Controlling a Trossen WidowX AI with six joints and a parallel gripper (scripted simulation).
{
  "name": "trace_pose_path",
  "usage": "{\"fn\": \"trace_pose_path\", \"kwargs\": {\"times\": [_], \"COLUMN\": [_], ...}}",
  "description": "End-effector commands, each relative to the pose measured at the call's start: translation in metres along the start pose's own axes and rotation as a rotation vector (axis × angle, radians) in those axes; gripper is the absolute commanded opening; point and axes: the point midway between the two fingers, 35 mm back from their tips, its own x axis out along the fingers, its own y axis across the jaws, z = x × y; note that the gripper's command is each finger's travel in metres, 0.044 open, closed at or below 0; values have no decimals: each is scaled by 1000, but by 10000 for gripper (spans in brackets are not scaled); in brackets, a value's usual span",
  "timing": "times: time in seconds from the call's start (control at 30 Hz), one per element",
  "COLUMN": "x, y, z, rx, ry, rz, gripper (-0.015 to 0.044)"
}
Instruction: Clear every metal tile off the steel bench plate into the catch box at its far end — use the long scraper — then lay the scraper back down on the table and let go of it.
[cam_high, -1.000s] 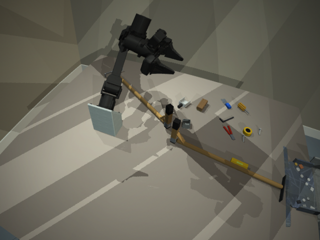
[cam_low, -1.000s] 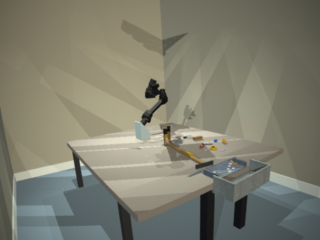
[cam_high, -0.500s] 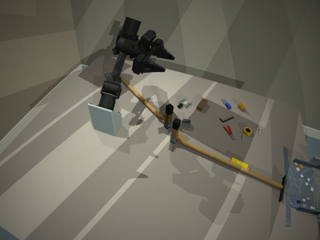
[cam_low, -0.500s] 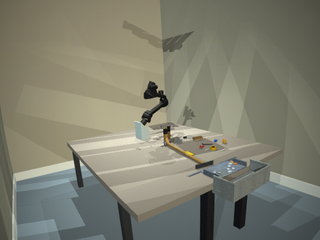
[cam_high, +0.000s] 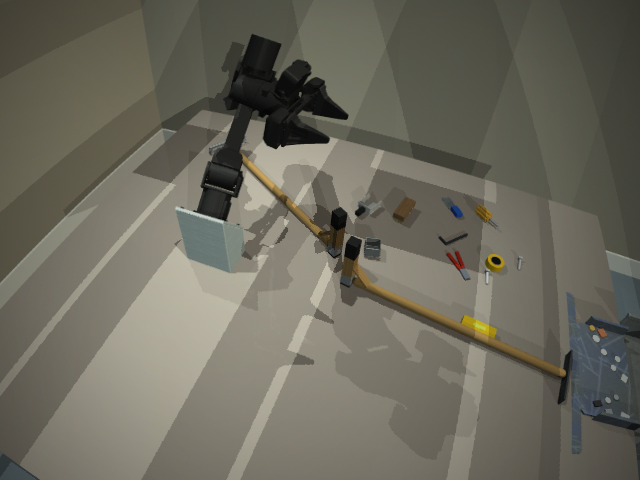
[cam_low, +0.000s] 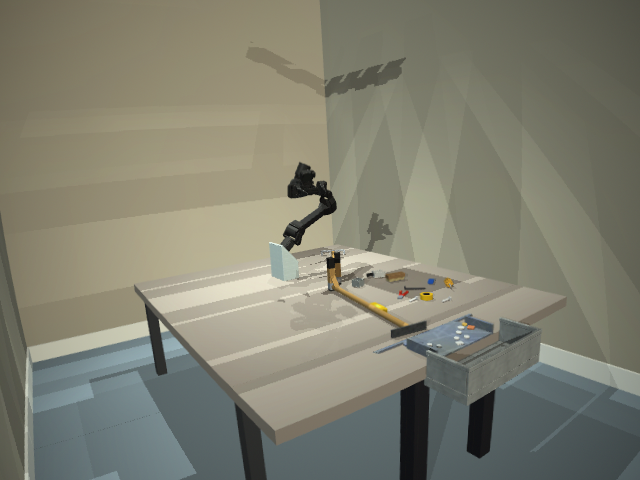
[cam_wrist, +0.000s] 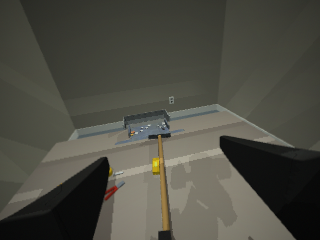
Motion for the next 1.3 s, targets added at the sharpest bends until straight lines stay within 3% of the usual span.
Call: {"fn": "trace_pose_path", "kwargs": {"times": [0.0,0.5,1.27], "x": [0,5,76], "y": [1,1,-5], "z": [0,2,17], "rx": [2,11,92], "ry": [1,14,177], "rz": [4,6,6], "gripper": [440,440,440]}}
